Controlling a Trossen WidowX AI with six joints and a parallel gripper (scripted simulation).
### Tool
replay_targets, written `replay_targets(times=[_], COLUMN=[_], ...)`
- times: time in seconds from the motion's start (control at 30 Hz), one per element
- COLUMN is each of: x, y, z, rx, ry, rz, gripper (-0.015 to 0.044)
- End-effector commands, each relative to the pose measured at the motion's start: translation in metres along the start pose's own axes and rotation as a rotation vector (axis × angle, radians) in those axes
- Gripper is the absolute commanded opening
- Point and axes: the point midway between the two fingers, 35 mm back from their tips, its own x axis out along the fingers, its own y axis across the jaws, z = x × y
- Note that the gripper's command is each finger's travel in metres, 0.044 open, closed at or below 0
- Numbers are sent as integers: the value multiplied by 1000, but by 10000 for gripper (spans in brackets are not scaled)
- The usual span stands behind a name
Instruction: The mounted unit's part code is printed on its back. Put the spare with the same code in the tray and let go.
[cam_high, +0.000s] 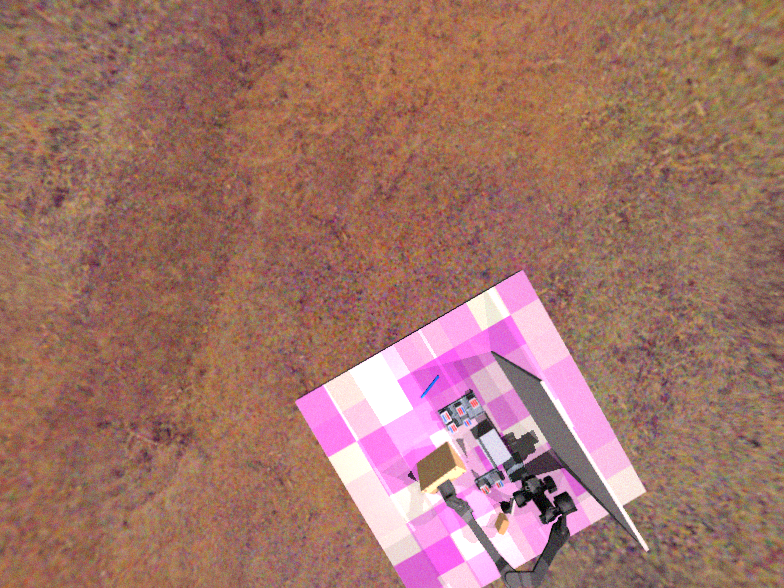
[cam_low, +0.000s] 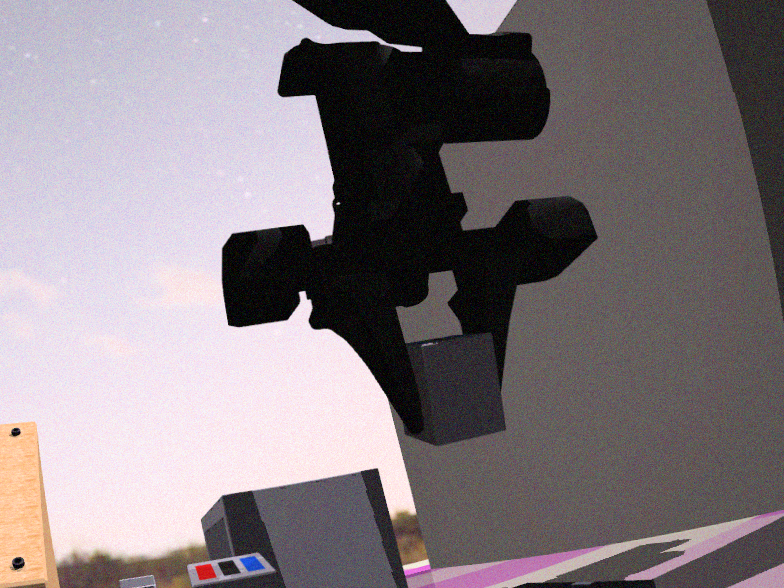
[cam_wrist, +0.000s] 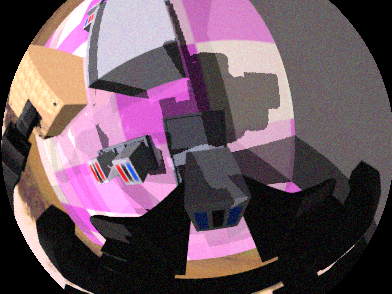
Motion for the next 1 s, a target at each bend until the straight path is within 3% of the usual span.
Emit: replay_targets(times=[0.0, 0.97], x=[5, 31], y=[1, 2], z=[2, 1], rx=[-7, -7], ry=[-3, 0], rz=[2, 1], gripper=[0, 0])
